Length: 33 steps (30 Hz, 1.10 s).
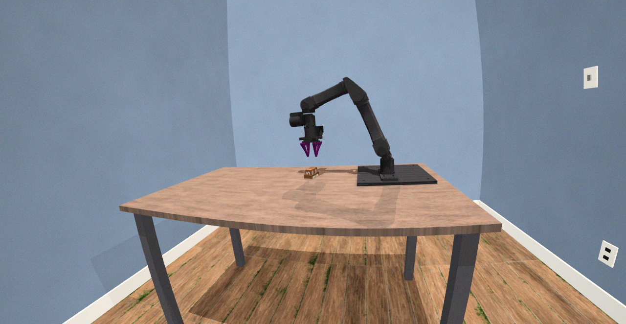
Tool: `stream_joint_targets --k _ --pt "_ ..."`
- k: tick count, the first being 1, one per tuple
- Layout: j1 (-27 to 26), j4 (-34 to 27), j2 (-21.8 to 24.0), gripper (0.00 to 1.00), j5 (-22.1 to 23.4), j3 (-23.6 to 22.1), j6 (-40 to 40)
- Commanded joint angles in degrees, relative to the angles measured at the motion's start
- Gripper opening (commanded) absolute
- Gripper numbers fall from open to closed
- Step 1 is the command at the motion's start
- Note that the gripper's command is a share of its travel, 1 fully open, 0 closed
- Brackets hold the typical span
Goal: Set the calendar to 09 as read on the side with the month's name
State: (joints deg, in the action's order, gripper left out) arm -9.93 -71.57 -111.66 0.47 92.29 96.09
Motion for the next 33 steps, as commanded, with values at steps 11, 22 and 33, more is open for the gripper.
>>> stream_joint_targets --k 11,22,33 --pt "0.00 1.81 0.71 0.47 -0.66 -1.19 0.02" --pt "-0.01 4.53 0.34 0.47 -0.66 -3.55 0.01" --pt "-0.02 7.67 -0.24 0.47 -0.66 -6.11 0.01"
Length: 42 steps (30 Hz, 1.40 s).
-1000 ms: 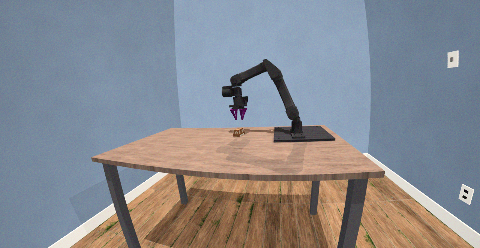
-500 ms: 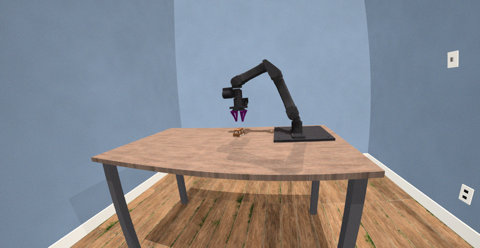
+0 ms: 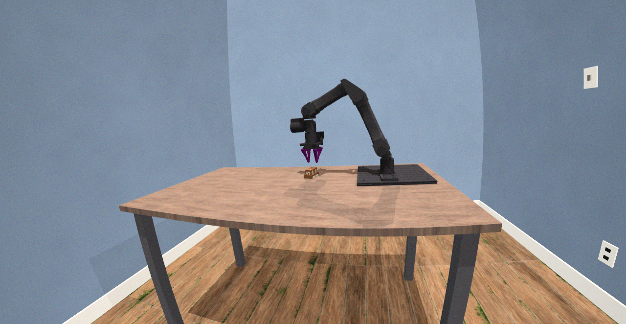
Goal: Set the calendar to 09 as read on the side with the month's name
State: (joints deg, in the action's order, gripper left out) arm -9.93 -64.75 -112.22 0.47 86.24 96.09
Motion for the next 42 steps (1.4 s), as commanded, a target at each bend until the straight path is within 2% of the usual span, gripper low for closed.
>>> stream_joint_targets --k 1,12,42 --pt "-0.02 1.18 0.26 0.47 -0.66 -0.32 0.01" --pt "-0.02 3.85 -0.39 0.47 -0.66 -2.34 0.00" --pt "-0.03 4.44 -0.54 0.47 -0.66 -2.77 0.00"
